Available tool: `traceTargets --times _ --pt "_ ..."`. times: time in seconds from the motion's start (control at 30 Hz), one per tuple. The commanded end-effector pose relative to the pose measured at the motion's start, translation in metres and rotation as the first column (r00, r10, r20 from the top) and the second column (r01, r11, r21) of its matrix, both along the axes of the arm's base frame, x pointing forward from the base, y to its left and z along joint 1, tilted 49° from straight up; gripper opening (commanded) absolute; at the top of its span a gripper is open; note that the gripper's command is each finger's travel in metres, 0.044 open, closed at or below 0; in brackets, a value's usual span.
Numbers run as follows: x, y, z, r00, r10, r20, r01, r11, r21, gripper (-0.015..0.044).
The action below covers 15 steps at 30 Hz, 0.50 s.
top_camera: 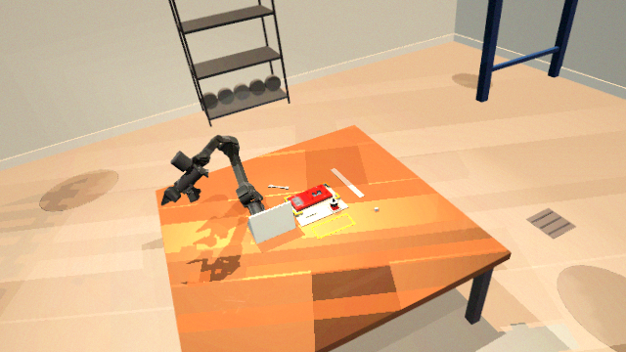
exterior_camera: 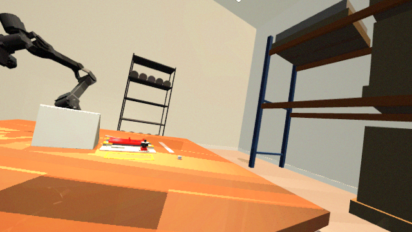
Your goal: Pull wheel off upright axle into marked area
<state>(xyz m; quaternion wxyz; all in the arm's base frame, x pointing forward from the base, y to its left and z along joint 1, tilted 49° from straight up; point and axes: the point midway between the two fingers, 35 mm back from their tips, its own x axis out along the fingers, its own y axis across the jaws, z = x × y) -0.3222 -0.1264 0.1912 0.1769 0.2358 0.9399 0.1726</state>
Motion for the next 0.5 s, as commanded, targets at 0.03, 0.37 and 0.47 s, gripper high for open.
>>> traceTargets --times 0.03,0.37,0.47 --pt "0.001 -0.005 -0.002 1.0 0.013 0.003 -0.013 1.0 -0.012 0.0348" --pt "0.044 -0.116 -0.045 0.947 0.305 0.098 -0.262 0.915 -0.307 0.03" --pt "0.066 -0.144 -0.058 0.921 0.371 0.122 -0.303 0.876 -0.374 0.03"
